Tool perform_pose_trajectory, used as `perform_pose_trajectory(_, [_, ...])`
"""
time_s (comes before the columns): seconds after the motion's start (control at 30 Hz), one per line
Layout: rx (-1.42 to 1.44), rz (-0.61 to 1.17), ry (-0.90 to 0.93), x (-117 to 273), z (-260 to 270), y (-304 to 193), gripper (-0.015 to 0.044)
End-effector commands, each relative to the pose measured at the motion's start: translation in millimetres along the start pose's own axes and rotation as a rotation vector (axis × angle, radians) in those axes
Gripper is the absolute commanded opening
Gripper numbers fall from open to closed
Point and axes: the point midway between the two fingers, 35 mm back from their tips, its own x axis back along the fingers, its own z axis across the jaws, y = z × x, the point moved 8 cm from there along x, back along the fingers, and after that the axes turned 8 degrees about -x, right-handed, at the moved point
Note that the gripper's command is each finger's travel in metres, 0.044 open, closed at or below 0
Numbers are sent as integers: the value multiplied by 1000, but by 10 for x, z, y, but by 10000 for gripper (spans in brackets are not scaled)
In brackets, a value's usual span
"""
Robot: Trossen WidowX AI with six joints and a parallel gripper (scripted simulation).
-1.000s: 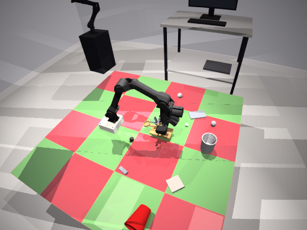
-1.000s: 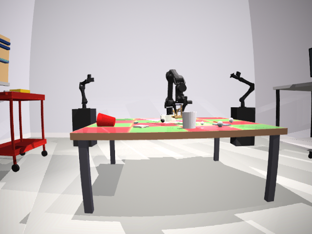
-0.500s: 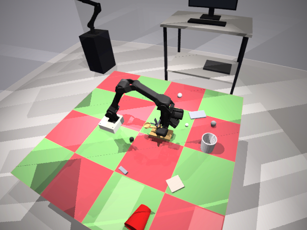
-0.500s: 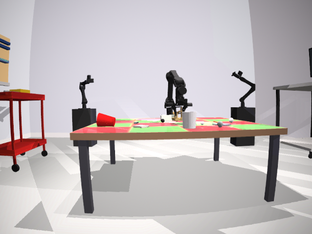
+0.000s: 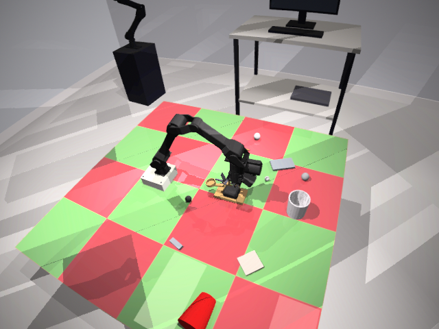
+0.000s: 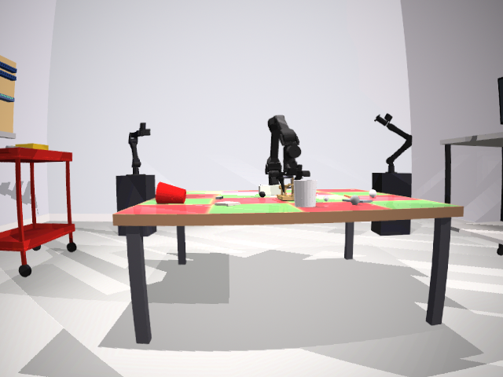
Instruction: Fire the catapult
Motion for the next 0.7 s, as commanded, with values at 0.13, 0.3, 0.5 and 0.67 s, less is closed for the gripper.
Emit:
perform_pose_trajectory(0.13, [0, 0, 0, 0, 0, 0, 0])
perform_pose_trajectory(0.3, [0, 0, 0, 0, 0, 0, 105])
perform_pose_trajectory(0.5, [0, 0, 0, 0, 0, 0, 262])
perform_pose_trajectory(0.67, [0, 0, 0, 26, 1, 4, 394])
